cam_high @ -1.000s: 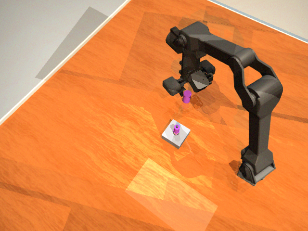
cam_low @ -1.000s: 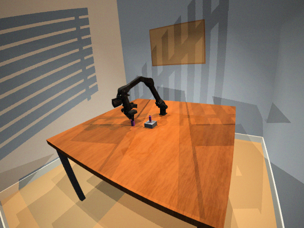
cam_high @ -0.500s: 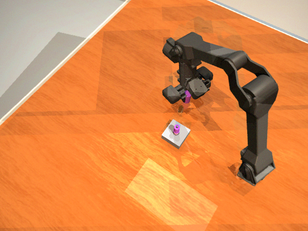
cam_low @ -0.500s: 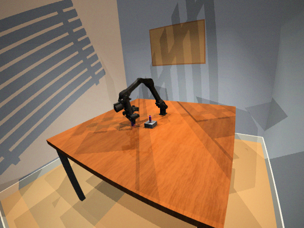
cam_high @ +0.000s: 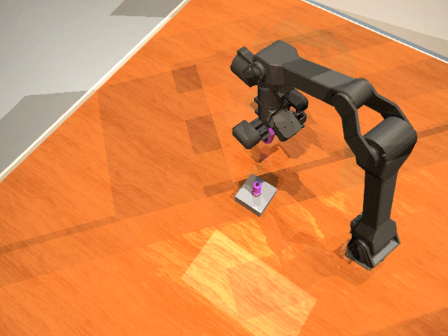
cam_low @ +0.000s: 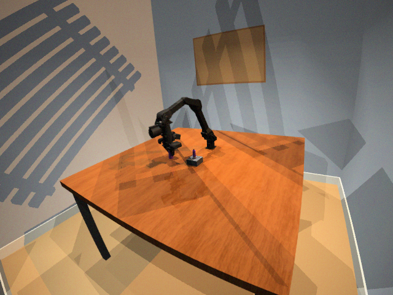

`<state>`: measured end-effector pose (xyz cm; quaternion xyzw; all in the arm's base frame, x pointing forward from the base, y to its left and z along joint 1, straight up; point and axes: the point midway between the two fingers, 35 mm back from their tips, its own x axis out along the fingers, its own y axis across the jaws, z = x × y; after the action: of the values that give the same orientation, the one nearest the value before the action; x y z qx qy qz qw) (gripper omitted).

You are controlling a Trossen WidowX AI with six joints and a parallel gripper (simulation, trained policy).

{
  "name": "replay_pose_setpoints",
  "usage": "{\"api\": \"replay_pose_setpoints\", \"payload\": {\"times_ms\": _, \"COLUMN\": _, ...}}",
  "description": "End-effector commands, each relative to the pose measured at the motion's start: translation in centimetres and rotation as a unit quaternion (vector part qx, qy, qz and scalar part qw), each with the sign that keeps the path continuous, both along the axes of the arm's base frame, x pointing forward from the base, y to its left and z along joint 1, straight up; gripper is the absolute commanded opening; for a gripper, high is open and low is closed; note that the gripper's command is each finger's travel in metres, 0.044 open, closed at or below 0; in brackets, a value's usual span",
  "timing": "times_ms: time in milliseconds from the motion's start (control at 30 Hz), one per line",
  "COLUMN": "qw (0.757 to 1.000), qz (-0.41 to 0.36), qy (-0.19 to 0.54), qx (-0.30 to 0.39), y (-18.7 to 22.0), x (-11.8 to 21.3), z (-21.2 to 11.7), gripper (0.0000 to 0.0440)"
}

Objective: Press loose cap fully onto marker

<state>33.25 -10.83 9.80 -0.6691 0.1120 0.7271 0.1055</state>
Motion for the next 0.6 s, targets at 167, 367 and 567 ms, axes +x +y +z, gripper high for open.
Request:
{"api": "replay_pose_setpoints", "payload": {"times_ms": 167, "qw": 0.999, "qz": 0.032, "qy": -0.021, "qx": -0.004, "y": 2.4, "x": 0.6, "z": 3.2, "gripper": 0.0016}}
{"api": "replay_pose_setpoints", "payload": {"times_ms": 367, "qw": 0.999, "qz": 0.048, "qy": -0.02, "qx": 0.003, "y": 4.7, "x": 0.3, "z": 4.3, "gripper": 0.0006}}
{"api": "replay_pose_setpoints", "payload": {"times_ms": 567, "qw": 0.998, "qz": 0.066, "qy": -0.015, "qx": 0.008, "y": 7.0, "x": -0.4, "z": 5.3, "gripper": 0.0}}
